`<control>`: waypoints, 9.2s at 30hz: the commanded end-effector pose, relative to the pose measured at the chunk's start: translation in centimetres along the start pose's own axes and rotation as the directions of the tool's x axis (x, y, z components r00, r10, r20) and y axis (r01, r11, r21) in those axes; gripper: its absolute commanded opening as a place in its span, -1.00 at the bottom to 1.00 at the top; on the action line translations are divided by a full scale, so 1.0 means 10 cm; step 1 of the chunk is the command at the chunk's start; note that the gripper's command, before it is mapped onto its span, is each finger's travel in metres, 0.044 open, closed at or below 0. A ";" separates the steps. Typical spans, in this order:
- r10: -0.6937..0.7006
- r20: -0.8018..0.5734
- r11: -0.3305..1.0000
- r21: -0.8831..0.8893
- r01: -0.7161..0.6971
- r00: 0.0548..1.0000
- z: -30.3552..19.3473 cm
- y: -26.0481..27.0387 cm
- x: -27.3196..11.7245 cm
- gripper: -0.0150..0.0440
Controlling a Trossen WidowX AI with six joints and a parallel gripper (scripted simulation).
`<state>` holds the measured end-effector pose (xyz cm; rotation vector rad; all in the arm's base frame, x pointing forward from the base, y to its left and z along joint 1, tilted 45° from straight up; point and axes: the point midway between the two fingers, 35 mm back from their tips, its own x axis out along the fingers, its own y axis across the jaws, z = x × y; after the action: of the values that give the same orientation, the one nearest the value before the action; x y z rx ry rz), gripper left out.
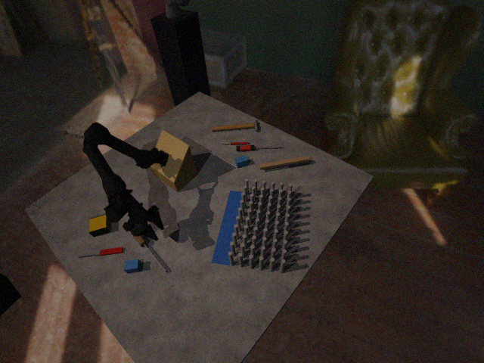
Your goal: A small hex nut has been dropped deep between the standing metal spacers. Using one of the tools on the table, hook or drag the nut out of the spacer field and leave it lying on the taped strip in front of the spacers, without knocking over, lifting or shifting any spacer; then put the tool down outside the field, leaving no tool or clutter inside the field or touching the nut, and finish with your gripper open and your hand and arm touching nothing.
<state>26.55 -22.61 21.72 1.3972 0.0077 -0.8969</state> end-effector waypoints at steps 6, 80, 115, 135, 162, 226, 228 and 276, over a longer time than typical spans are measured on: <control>-0.103 0.215 0.593 0.797 -0.114 0.971 0.64 -0.21 -1.00 1.00; -0.112 0.232 0.546 0.827 -0.135 0.966 1.24 -0.75 -0.33 0.46; -0.113 0.231 0.547 0.826 -0.134 0.966 1.35 -0.90 -0.18 0.03; -0.115 0.228 0.540 0.831 -0.132 0.967 0.71 -0.05 -1.03 -0.49; -0.195 0.066 0.621 0.781 0.071 0.979 -0.03 0.03 -0.86 -0.49; -0.352 -0.016 0.803 0.508 0.311 0.936 -0.65 -1.16 0.68 -0.49; -0.351 -0.016 0.803 0.509 0.310 0.936 -0.65 -1.15 0.68 -0.49; -0.350 -0.016 0.801 0.513 0.308 0.937 -0.86 -1.08 0.90 -0.49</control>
<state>30.69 -19.24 6.34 1.8866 -0.0484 -1.3136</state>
